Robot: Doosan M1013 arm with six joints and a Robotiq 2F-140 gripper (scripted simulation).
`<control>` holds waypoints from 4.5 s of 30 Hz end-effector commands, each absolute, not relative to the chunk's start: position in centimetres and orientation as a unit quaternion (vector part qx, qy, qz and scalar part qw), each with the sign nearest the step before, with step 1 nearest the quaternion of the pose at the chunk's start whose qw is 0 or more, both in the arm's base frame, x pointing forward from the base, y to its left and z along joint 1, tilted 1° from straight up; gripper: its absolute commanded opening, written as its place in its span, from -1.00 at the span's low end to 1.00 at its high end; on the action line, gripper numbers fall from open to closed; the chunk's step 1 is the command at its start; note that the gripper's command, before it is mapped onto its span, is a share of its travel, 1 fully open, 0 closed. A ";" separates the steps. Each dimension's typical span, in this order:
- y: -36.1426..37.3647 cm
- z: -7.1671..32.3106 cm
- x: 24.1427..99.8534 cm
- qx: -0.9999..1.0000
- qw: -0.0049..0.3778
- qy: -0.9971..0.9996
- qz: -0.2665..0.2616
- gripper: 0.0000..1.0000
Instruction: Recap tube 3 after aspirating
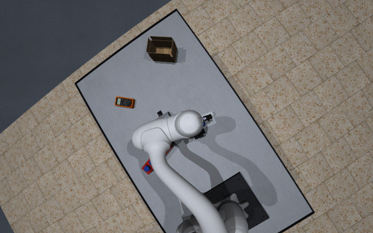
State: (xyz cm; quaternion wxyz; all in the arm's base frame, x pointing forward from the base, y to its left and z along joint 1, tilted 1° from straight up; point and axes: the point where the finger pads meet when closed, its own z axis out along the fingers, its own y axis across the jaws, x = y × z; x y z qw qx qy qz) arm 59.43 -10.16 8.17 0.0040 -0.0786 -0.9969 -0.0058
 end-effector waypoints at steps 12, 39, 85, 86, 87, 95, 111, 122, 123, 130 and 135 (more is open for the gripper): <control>-10.2 8.4 59.6 -0.079 0.001 -0.997 -0.006 1.00; -10.2 8.4 59.6 -0.079 0.001 -0.997 -0.006 1.00; -10.2 8.4 59.6 -0.079 0.001 -0.997 -0.006 1.00; -10.2 8.4 59.6 -0.079 0.001 -0.997 -0.006 1.00; -10.2 8.4 59.6 -0.079 0.001 -0.997 -0.006 1.00; -10.2 8.4 59.6 -0.079 0.001 -0.997 -0.006 1.00; -10.2 8.4 59.6 -0.079 0.001 -0.997 -0.006 1.00; -10.2 8.4 59.6 -0.079 0.001 -0.997 -0.006 1.00; -10.6 9.3 59.3 -0.079 0.000 -0.997 -0.007 -0.27; -12.8 14.5 57.4 -0.078 0.000 -0.997 -0.006 -0.27; -13.6 16.5 56.6 -0.078 0.000 -0.997 -0.006 -0.27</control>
